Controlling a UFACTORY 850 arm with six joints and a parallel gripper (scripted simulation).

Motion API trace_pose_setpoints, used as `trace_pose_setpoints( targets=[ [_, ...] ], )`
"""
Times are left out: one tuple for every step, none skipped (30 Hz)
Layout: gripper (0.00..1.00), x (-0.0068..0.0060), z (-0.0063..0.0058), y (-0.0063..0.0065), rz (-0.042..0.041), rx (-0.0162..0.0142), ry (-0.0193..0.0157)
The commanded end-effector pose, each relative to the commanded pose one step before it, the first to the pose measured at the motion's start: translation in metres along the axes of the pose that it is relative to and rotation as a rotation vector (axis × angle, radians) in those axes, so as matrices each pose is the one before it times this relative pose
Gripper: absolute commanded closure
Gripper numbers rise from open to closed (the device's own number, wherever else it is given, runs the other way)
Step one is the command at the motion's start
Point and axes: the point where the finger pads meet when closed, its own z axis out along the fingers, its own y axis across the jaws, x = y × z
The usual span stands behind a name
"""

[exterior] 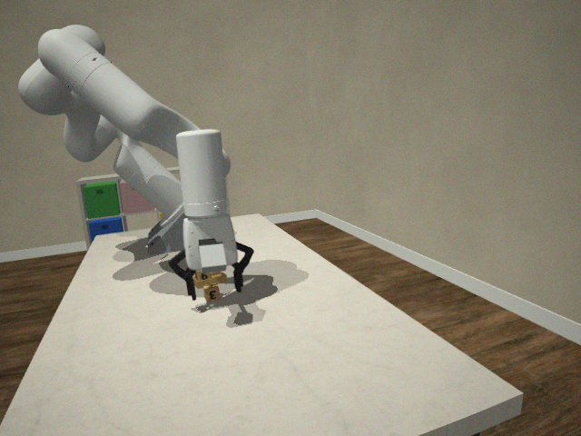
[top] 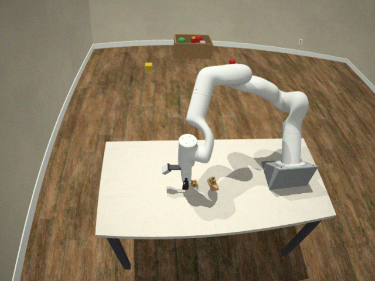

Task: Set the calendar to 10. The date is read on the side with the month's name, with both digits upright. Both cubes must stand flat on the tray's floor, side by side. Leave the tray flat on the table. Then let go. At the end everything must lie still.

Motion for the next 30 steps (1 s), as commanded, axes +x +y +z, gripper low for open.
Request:
trace_pose_setpoints(
  targets=[
    [0.00,0.00108,-0.01019,-0.00002,0.00080,0.00058,0.00222],
    [0.00,0.00000,-0.00391,0.00000,0.00000,0.00000,0.00000],
    [0.00,0.00000,-0.00427,0.00000,0.00000,0.00000,0.00000],
    [0.00,0.00000,-0.00452,0.00000,0.00000,0.00000,0.00000],
    [0.00,0.00000,-0.00465,0.00000,0.00000,0.00000,0.00000],
    [0.00,0.00000,-0.00466,0.00000,0.00000,0.00000,0.00000],
    [0.00,0.00000,0.00000,0.00000,0.00000,0.00000,0.00000],
    [0.00,0.00000,0.00000,0.00000,0.00000,0.00000,0.00000],
    [0.00,0.00000,-0.00453,0.00000,0.00000,0.00000,0.00000],
    [0.00,0.00000,-0.00428,0.00000,0.00000,0.00000,0.00000],
    [0.00,0.00000,-0.00392,0.00000,0.00000,0.00000,0.00000],
    [0.00,0.00000,-0.00347,0.00000,0.00000,0.00000,0.00000],
    [0.00,0.00000,-0.00293,0.00000,0.00000,0.00000,0.00000],
    [0.00,0.00000,-0.00235,0.00000,0.00000,0.00000,0.00000],
    [0.00,0.00000,-0.00175,0.00000,0.00000,0.00000,0.00000],
    [0.00,0.00000,-0.00117,0.00000,0.00000,0.00000,0.00000],
    [0.00,0.00000,-0.00066,0.00000,0.00000,0.00000,0.00000],
    [0.00,0.00000,-0.00027,0.00000,0.00000,0.00000,0.00000],
    [0.00,0.00000,-0.00004,0.00000,0.00000,0.00000,0.00000],
    [0.00,0.00000,0.00000,0.00000,0.00000,0.00000,0.00000],
    [0.00,0.00000,0.00000,0.00000,0.00000,0.00000,0.00000],
    [0.00,0.00000,0.00000,0.00000,0.00000,0.00000,0.00000],
    [0.00,0.00000,0.00000,0.00000,0.00000,0.00000,0.00000],
    [0.00,0.00000,0.00000,0.00000,0.00000,0.00000,0.00000],
    [0.00,0.00000,0.00000,0.00000,0.00000,0.00000,0.00000],
    [0.00,0.00000,0.00000,0.00000,0.00000,0.00000,0.00000],
    [0.00,0.00000,0.00000,0.00000,0.00000,0.00000,0.00000],
    [0.00,0.00000,0.00000,0.00000,0.00000,0.00000,0.00000],
    [0.00,0.00000,0.00000,0.00000,0.00000,0.00000,0.00000],
    [0.00,0.00000,0.00000,0.00000,0.00000,0.00000,0.00000]
  ],
)
